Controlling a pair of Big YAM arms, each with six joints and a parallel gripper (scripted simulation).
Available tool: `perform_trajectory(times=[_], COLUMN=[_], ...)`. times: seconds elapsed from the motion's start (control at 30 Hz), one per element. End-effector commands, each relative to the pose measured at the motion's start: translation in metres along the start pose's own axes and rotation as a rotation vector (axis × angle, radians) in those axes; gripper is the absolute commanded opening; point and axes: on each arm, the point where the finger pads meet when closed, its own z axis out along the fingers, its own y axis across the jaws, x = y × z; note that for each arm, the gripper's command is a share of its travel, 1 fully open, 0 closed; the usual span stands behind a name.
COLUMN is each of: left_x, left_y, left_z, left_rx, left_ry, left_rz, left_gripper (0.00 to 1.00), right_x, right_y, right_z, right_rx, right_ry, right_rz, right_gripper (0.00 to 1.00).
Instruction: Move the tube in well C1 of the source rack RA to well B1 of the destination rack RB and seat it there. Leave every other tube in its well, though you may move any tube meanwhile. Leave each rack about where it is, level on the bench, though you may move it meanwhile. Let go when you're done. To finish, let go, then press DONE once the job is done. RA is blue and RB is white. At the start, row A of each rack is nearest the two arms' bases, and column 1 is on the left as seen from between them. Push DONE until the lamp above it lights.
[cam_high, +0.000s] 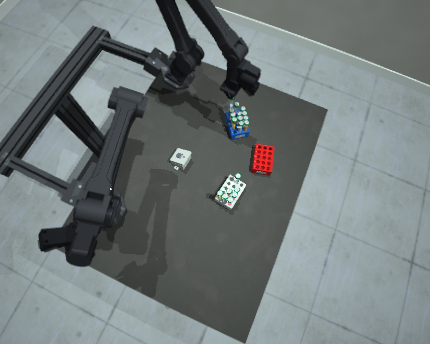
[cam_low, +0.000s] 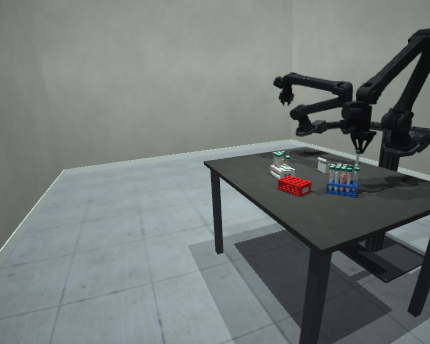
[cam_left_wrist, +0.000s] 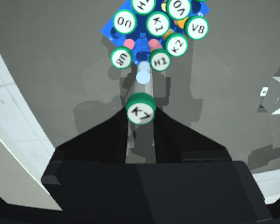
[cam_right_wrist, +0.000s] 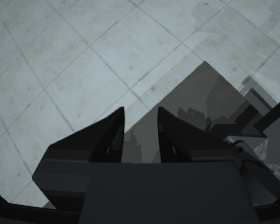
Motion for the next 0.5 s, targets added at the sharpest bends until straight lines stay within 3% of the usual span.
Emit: perform_trajectory(times=[0.0, 0.07, 0.13, 0.47], left_x=[0.002, -0.010, 0.001, 0.002], left_y=[0.005, 0.004, 0.005, 0.006], left_z=[-0.001, -0.007, 0.000, 0.005], left_rx=[-0.002, -0.002, -0.002, -0.002], left_ry=[-0.001, -0.024, -0.007, -0.002], left_rz=[0.002, 0.000, 0.001, 0.000], left_gripper=[0.00, 0.00, 0.00, 0.00], right_x=[-0.008, -0.008, -0.008, -0.008], right_y=[0.009, 0.009, 0.009, 0.009], right_z=[-0.011, -0.011, -0.011, -0.011], right_rx=[-0.029, -0.029, -0.029, -0.029], right_ry=[-0.016, -0.016, -0.016, -0.016], right_rz=[0.009, 0.009, 0.009, 0.009], right_gripper=[0.30, 0.30, 0.30, 0.30])
